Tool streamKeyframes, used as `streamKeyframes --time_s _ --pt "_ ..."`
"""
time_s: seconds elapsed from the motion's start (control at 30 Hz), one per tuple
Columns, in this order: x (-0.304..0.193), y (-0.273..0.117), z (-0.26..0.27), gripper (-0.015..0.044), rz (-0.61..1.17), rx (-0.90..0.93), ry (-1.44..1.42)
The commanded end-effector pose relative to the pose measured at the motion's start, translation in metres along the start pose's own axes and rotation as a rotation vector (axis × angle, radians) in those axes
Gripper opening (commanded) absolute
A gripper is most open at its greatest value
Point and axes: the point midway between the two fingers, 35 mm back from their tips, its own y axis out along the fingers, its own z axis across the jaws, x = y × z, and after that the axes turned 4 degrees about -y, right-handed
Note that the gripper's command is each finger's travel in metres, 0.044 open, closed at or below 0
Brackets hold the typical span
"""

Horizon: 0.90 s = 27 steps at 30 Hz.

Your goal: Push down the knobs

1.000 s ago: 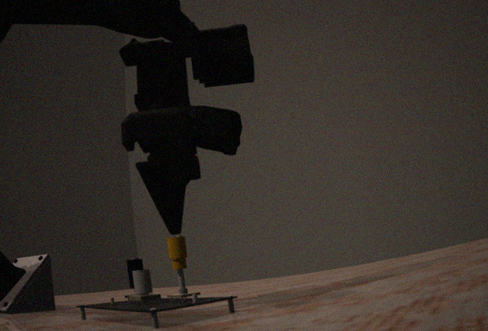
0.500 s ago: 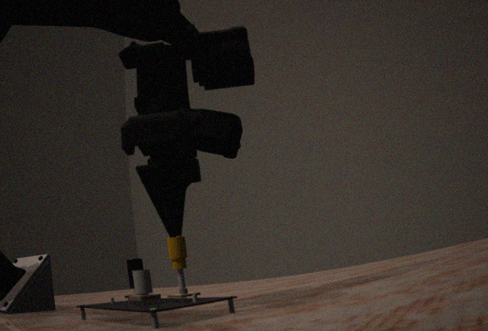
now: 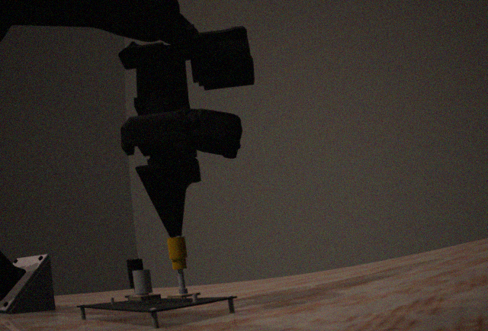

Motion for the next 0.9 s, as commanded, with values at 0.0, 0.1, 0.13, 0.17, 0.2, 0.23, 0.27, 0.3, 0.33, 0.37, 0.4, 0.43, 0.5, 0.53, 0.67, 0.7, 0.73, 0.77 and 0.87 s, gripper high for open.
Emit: streamKeyframes --time_s 0.0,0.1,0.13,0.17,0.2,0.23,0.27,0.3,0.33,0.37,0.4,0.43,0.5,0.53,0.67,0.7,0.73,0.77,0.87 --pt "0.0 0.0 -0.001 0.0 -0.003 -0.004 -0.001" --pt "0.0 0.002 -0.001 0.0 -0.003 -0.004 -0.001" --pt "0.0 0.003 -0.002 0.0 -0.003 -0.004 -0.001" --pt "0.0 0.004 -0.002 0.0 -0.002 -0.004 -0.001" --pt "0.0 0.005 -0.002 0.0 -0.002 -0.004 -0.001" --pt "0.0 0.006 -0.002 0.0 -0.002 -0.004 -0.001" --pt "0.0 0.007 -0.002 0.0 -0.002 -0.004 -0.001" --pt "0.0 0.007 -0.002 0.0 -0.002 -0.004 -0.001" --pt "0.0 0.007 -0.002 0.0 -0.002 -0.004 -0.001" --pt "0.0 0.007 -0.002 0.0 -0.002 -0.004 -0.001" --pt "0.0 0.007 -0.002 0.0 -0.002 -0.004 -0.001" --pt "0.0 0.007 -0.002 0.0 -0.002 -0.004 -0.001" --pt "0.0 0.007 -0.002 0.0 -0.002 -0.004 -0.001" --pt "0.0 0.007 -0.002 0.0 -0.002 -0.004 -0.001" --pt "0.0 0.011 -0.002 0.0 -0.002 -0.004 -0.001" --pt "0.0 0.012 -0.002 0.0 -0.002 -0.004 -0.001" --pt "0.0 0.013 -0.002 0.0 -0.002 -0.004 -0.001" --pt "0.0 0.013 -0.002 0.0 -0.002 -0.004 -0.001" --pt "0.0 0.013 -0.002 0.0 -0.002 -0.004 -0.001"
